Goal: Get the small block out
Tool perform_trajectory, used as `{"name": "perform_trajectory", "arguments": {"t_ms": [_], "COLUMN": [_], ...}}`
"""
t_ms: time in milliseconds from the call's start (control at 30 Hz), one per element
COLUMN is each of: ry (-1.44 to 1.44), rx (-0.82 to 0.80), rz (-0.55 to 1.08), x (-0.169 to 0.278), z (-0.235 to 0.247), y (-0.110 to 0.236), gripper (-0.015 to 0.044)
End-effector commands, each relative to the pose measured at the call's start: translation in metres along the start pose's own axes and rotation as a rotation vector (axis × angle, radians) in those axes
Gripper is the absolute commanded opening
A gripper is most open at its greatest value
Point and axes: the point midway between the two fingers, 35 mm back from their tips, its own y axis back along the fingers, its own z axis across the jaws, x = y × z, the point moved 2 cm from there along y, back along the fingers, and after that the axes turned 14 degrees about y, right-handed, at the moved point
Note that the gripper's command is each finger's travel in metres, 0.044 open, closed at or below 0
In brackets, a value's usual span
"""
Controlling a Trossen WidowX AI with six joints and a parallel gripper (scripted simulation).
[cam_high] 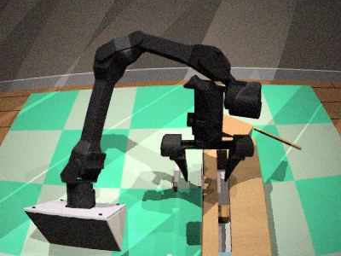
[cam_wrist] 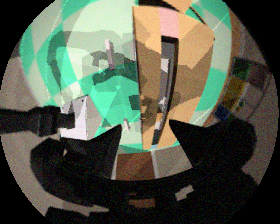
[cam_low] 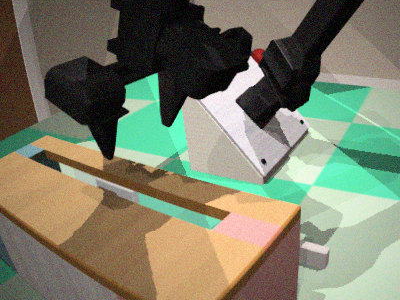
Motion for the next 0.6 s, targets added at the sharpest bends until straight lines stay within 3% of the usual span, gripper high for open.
{"name": "perform_trajectory", "arguments": {"t_ms": [0, 567], "ry": [0.006, 0.006], "rx": [-0.004, -0.003], "rz": [-0.010, -0.010], "x": [-0.002, -0.010], "z": [0.000, -0.001], "y": [-0.007, -0.034], "gripper": [0.0400, 0.0400]}}
